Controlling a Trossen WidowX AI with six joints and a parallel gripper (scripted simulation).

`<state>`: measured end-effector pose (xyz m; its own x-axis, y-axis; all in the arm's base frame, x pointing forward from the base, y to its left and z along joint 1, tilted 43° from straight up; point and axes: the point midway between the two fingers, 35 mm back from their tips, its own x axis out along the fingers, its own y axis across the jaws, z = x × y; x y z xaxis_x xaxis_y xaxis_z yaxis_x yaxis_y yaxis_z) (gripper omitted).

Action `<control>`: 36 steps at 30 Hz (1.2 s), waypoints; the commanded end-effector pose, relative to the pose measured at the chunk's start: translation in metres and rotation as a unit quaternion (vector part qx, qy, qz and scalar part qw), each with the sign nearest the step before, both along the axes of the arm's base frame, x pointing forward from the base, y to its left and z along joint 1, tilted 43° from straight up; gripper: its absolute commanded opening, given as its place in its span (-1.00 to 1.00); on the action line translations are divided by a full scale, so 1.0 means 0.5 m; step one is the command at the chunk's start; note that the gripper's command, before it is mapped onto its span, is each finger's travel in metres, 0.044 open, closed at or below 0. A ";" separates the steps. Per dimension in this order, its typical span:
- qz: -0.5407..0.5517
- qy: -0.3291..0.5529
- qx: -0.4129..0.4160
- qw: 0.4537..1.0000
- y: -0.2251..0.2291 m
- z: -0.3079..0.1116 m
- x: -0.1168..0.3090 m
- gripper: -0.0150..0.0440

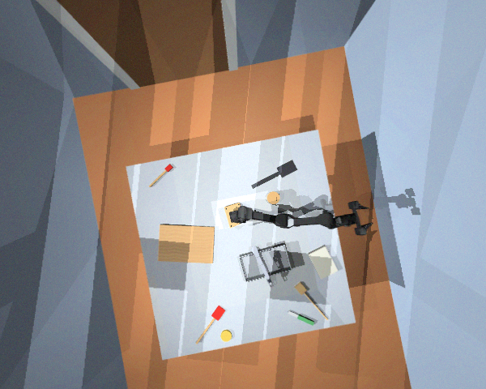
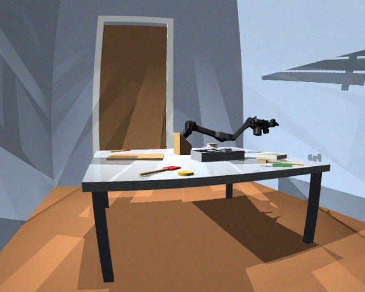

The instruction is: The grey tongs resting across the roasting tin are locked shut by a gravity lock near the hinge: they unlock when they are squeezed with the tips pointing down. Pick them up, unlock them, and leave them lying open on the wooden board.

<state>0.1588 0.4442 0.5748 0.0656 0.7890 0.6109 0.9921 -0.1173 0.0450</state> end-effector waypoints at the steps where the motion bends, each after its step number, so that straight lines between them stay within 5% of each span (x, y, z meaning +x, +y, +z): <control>1: 0.000 -0.001 0.001 1.000 -0.001 0.002 -0.002 0.78; 6: 0.010 -0.011 0.036 0.999 -0.032 0.041 -0.041 0.39; 17: 0.047 -0.030 0.120 0.991 -0.126 0.130 -0.143 0.39; 36: 0.153 -0.025 0.399 0.904 -0.546 0.312 -0.353 0.39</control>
